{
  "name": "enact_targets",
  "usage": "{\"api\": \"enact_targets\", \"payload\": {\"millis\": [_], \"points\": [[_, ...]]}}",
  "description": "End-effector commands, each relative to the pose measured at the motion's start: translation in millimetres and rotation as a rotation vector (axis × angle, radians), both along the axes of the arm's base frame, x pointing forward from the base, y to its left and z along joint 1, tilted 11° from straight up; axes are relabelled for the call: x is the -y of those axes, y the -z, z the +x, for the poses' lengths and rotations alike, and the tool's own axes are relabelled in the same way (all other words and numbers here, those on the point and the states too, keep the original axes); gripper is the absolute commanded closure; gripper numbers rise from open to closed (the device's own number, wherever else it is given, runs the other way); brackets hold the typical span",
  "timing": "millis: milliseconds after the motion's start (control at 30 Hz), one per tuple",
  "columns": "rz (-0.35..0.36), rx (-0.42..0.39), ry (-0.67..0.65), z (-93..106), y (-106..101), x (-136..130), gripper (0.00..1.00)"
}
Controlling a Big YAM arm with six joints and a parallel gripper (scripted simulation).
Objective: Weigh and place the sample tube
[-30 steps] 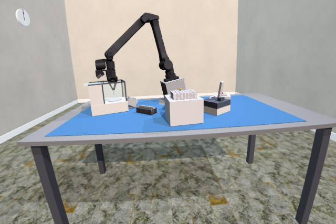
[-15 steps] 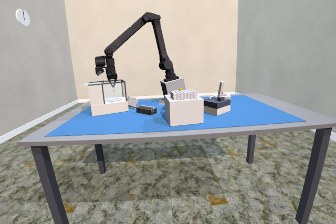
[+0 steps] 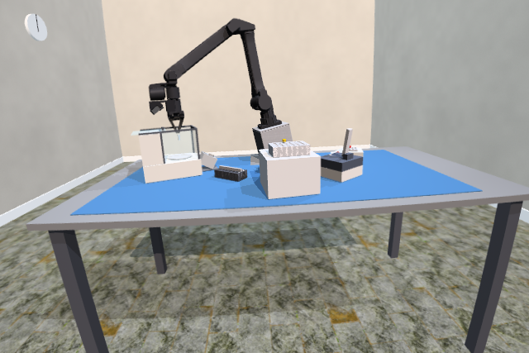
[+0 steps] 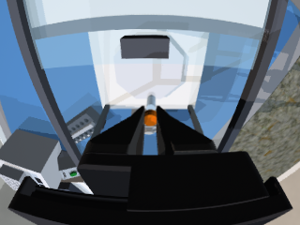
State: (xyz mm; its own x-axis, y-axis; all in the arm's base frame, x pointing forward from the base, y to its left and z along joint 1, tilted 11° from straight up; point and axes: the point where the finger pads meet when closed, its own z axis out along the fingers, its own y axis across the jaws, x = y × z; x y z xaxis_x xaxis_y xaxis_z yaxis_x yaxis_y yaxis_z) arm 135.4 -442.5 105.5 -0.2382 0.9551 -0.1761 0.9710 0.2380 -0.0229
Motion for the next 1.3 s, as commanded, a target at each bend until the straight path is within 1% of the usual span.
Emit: {"api": "enact_targets", "payload": {"millis": [0, 167, 233, 300, 333, 400, 633, 700, 800, 867, 900, 1000, 1167, 1267], "points": [[-0.078, 0.026, 0.004, 11.5, -43.0, 20.3, 0.91], [-0.071, 0.023, 0.004, 11.4, -47.5, 18.5, 0.91], [-0.079, 0.026, 0.005, 10.8, -54.9, 17.6, 0.91], [-0.079, 0.026, 0.005, 10.8, -54.9, 17.6, 0.91], [-0.055, 0.018, 0.004, 10.9, -44.9, 17.8, 0.91], [-0.079, 0.026, 0.003, 11.0, -60.0, 16.3, 0.91], [-0.080, 0.026, 0.004, 10.3, -71.9, 13.6, 0.91], [-0.071, 0.023, 0.003, 10.7, -70.7, 13.1, 0.91], [-0.081, 0.027, 0.004, 10.0, -80.4, 11.6, 0.91], [-0.081, 0.027, 0.004, 10.0, -80.4, 11.6, 0.91], [-0.057, 0.018, 0.006, 9.6, -70.5, 12.6, 0.91], [-0.081, 0.027, 0.004, 9.7, -87.2, 10.0, 0.91], [-0.082, 0.027, 0.004, 9.4, -95.6, 7.9, 0.91], [-0.072, 0.023, 0.004, 9.2, -96.2, 7.4, 0.91]]}}
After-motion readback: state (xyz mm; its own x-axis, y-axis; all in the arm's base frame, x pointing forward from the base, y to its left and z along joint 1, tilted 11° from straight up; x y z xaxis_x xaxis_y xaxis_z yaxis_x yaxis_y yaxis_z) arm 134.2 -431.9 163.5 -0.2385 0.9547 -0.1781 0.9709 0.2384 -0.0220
